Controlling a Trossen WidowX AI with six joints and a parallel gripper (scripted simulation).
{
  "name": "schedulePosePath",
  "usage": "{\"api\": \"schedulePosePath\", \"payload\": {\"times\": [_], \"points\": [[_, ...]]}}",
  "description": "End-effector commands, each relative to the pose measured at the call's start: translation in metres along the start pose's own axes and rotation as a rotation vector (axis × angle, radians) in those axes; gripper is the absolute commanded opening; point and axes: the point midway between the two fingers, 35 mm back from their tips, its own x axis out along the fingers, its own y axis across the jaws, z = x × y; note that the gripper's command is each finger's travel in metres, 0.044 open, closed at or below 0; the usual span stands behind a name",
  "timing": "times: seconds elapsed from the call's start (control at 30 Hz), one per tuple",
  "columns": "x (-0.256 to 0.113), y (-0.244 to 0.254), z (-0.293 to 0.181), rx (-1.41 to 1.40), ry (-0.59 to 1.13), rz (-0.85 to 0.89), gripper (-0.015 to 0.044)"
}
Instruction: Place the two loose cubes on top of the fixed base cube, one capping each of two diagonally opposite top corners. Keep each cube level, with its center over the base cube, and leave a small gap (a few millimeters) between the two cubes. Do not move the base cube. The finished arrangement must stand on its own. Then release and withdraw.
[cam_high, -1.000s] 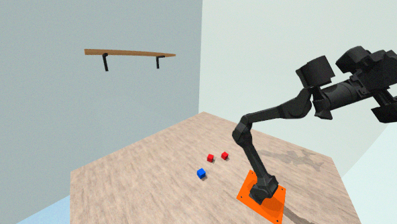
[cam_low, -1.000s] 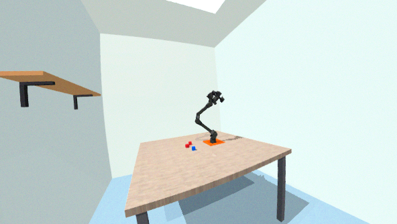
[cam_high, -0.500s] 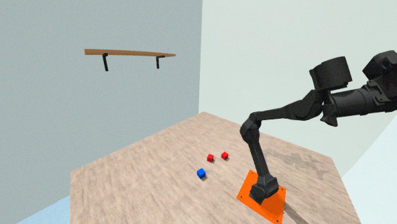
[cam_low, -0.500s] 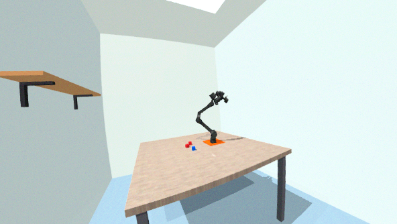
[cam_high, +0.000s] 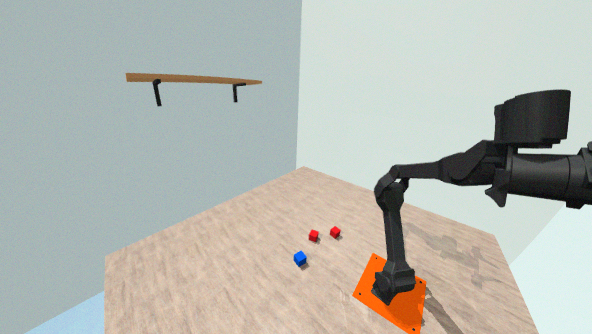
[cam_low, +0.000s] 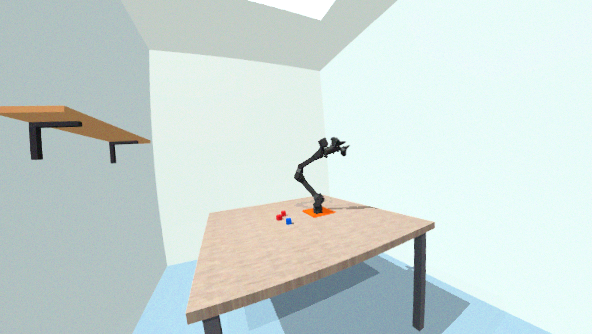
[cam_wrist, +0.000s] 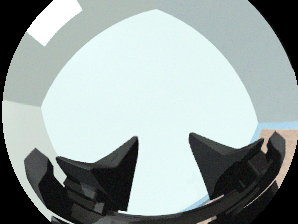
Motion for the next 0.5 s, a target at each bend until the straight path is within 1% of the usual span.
{"api": "schedulePosePath", "payload": {"times": [0.0, 0.23, 0.47], "points": [[0.001, -0.033, 0.009, -0.08, -0.027, -0.127, 0.0265], [-0.007, -0.082, 0.026, -0.198, -0.056, -0.32, 0.0265], [-0.025, -0.129, 0.043, -0.305, -0.066, -0.516, 0.0265]]}}
